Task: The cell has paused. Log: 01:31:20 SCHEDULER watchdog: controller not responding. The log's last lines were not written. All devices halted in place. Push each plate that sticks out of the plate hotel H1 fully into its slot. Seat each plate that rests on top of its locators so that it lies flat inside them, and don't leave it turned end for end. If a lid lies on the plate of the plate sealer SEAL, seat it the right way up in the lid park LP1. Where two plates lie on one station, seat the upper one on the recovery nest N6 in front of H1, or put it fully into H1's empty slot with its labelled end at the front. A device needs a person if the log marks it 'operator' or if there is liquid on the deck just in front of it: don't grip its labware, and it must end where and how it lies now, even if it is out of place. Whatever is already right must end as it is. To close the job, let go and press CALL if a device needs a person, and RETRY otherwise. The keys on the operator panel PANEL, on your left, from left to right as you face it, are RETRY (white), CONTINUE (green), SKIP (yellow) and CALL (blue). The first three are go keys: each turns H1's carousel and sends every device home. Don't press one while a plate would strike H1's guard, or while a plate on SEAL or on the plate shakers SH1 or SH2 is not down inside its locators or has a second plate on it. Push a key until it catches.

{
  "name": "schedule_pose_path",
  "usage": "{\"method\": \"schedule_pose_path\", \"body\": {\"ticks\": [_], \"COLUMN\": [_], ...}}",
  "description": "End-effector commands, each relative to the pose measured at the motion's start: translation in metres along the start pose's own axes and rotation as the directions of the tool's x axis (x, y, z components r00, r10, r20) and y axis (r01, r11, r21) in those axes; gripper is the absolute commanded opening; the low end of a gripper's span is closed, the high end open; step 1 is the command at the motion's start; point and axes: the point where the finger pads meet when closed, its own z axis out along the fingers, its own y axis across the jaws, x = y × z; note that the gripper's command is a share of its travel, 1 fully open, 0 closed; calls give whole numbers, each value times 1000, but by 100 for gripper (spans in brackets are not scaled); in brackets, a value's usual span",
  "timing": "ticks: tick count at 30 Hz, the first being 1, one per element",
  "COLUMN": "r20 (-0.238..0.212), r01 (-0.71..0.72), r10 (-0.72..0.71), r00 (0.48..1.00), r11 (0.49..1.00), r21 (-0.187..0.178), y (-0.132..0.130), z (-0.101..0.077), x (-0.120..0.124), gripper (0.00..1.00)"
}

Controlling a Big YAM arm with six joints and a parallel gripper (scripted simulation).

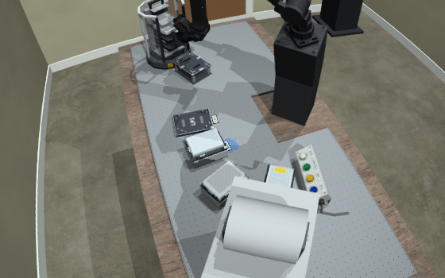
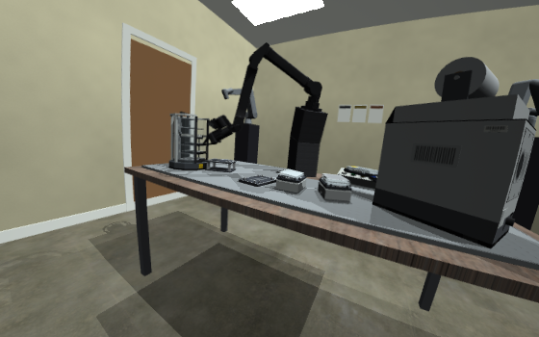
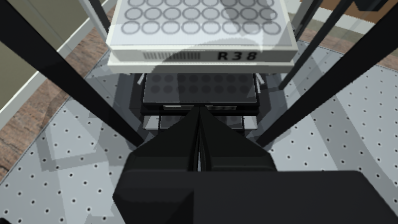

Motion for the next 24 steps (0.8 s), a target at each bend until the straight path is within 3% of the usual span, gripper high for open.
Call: {"method": "schedule_pose_path", "body": {"ticks": [1, 8, 10, 12, 15, 21, 24], "r20": [7, 7, 33, 5, 4, 40, 40], "r01": [-1, -4, -6, -1, -1, -10, -10], "r10": [1, 4, 7, 1, 1, 11, 11], "r00": [1000, 1000, 999, 1000, 1000, 999, 999], "r11": [1000, 1000, 1000, 1000, 1000, 1000, 1000], "r21": [13, 14, -5, 0, -4, -25, -25], "y": [-12, -11, -2, -3, 0, 15, 15], "z": [16, 13, 9, -2, -4, -13, -18], "x": [-5, -3, -6, 11, 13, -9, -6], "gripper": [0, 0, 0, 0, 0, 0, 0]}}
